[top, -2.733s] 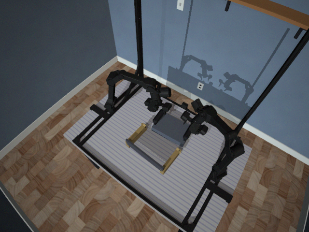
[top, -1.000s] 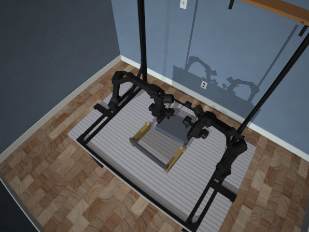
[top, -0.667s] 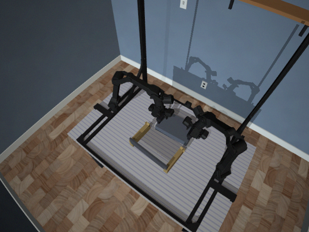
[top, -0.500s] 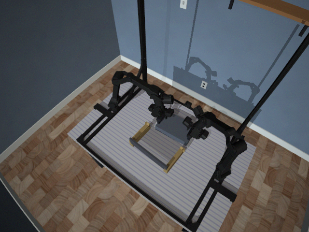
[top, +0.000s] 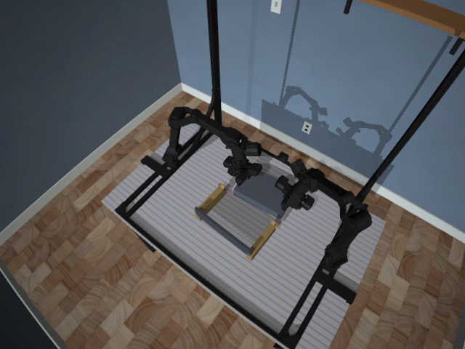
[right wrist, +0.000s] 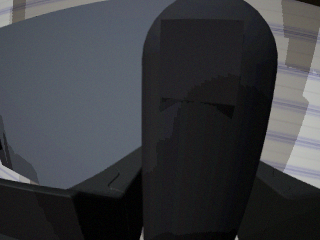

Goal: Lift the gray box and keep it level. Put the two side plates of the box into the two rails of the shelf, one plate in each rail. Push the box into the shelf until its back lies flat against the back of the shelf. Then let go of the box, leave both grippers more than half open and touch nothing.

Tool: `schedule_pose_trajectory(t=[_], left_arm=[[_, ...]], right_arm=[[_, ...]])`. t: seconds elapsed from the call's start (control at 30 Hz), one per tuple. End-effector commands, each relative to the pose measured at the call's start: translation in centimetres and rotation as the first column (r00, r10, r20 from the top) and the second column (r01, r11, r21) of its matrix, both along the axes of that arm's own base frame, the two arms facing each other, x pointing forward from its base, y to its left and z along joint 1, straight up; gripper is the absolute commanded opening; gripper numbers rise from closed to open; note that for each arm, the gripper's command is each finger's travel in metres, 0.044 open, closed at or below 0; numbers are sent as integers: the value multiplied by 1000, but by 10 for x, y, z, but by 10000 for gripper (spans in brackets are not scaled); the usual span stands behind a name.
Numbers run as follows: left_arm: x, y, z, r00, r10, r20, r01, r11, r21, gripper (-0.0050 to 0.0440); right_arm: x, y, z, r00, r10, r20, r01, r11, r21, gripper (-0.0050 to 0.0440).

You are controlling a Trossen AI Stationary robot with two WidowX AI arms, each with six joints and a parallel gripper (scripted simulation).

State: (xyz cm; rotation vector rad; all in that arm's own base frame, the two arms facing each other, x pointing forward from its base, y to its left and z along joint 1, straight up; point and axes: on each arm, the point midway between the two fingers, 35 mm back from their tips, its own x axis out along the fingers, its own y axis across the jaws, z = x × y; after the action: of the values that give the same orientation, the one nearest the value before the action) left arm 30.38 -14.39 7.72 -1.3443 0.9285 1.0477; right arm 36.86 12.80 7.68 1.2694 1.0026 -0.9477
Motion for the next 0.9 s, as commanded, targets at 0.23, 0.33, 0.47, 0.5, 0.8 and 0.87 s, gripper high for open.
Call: schedule_pose_trajectory(t=[0.23,0.33,0.47,0.5,0.8,0.87], left_arm=[[0,0,-1,1000,3,1,-3,1000,0,7],[0,0,-1,1000,3,1,-3,1000,0,0],[0,0,-1,1000,3,1,-3,1000,0,0],[0,0,-1,1000,3,1,-3,1000,0,0],[1,0,5,1000,3,1,-3,1000,0,0],[2,-1,7,1000,3,1,-3,1000,0,0]], right_arm=[[0,0,0,1000,1,1,-1,1000,-2,0],[0,0,0,1000,1,1,-1,1000,-2,0],[0,0,0,1000,1,1,-1,1000,-2,0],[0,0,0,1000,1,1,-1,1000,-2,0],[1,0,6,1000,1,1,-1,1000,-2,0],[2,0,8,1000,1,1,-1,1000,-2,0]])
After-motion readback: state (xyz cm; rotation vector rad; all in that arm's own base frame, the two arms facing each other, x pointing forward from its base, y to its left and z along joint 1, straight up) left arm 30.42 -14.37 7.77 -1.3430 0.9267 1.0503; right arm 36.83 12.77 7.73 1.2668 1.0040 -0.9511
